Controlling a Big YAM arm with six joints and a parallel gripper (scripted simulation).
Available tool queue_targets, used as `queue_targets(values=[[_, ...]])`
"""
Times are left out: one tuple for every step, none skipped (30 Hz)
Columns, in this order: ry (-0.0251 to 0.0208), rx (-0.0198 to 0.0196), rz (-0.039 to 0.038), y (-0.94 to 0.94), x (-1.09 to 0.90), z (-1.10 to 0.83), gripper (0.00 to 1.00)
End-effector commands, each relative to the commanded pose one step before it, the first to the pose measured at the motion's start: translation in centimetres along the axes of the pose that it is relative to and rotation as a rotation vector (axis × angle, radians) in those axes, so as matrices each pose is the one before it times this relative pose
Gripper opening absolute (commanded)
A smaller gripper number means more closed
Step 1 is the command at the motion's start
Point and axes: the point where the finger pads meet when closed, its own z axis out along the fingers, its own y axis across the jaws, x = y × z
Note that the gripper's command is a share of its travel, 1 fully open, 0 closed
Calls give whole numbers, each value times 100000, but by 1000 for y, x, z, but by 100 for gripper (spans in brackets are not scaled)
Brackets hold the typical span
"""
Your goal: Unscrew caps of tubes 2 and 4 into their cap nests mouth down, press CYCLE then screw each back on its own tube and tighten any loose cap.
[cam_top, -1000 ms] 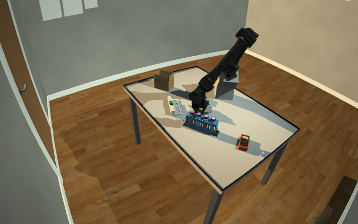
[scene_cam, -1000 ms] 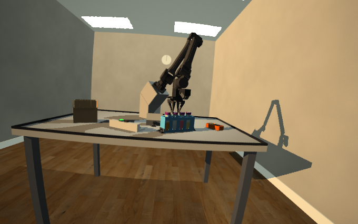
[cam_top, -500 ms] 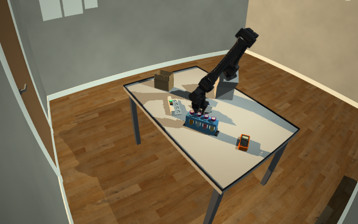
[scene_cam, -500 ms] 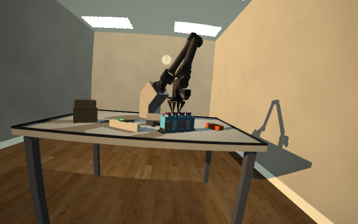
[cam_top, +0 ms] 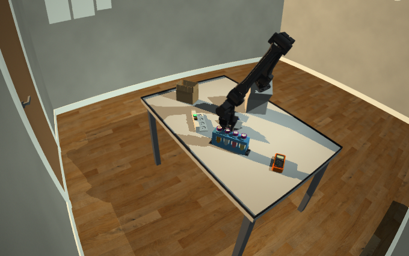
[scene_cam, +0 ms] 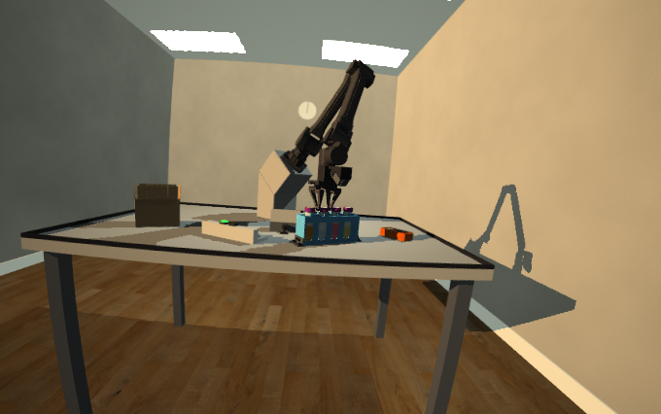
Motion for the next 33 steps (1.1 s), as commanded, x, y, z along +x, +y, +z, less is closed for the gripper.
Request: queue_targets(values=[[86, -297, 396, 135, 78, 713, 49], [119, -78, -47, 52, 65, 47, 49], [151, -98, -22, 60, 88, 52, 49], [110, -96, -26, 57, 64, 44, 49], [-28, -4, -28, 10, -14, 10, 49], [-332, 164, -100, -90, -186, -71, 49], [-1812, 980, -810, -335, -855, -900, 49], [0, 0, 0, 1, -1, 6, 49], [0, 0, 0, 0, 0, 0, 49], [0, 0, 0, 0, 0, 0, 49], [0, 0, 0, 0, 0, 0, 0], [0, 0, 0, 0, 0, 0, 0], [0, 0, 0, 0, 0, 2, 0], [0, 0, 0, 0, 0, 1, 0], [0, 1, 0, 1, 0, 0, 0], [0, 0, 0, 0, 0, 0, 0], [0, 0, 0, 0, 0, 0, 0], [0, 0, 0, 0, 0, 0, 0], [0, 0, 0, 0, 0, 0, 0], [0, 0, 0, 0, 0, 0, 0], [0, 0, 0, 0, 0, 0, 0], [0, 0, 0, 0, 0, 0, 0], [0, 0, 0, 0, 0, 0, 0], [1170, -591, 3146, 126, 625, 689, 0], [-203, 46, 1906, 17, -63, -71, 0], [0, 0, 0, 0, 0, 0, 0], [0, 0, 0, 0, 0, 0, 0], [-66, 18, 1970, 5, -20, -23, 0], [-4, 4, 2004, -3, -1, -2, 0], [-3, 3, 2003, -3, -1, -1, 0], [-3, 2, 2002, -2, -1, -1, 0], [-2, 2, 2002, -2, -1, -1, 0], [-2, 3, 2002, -2, -1, -1, 0]])
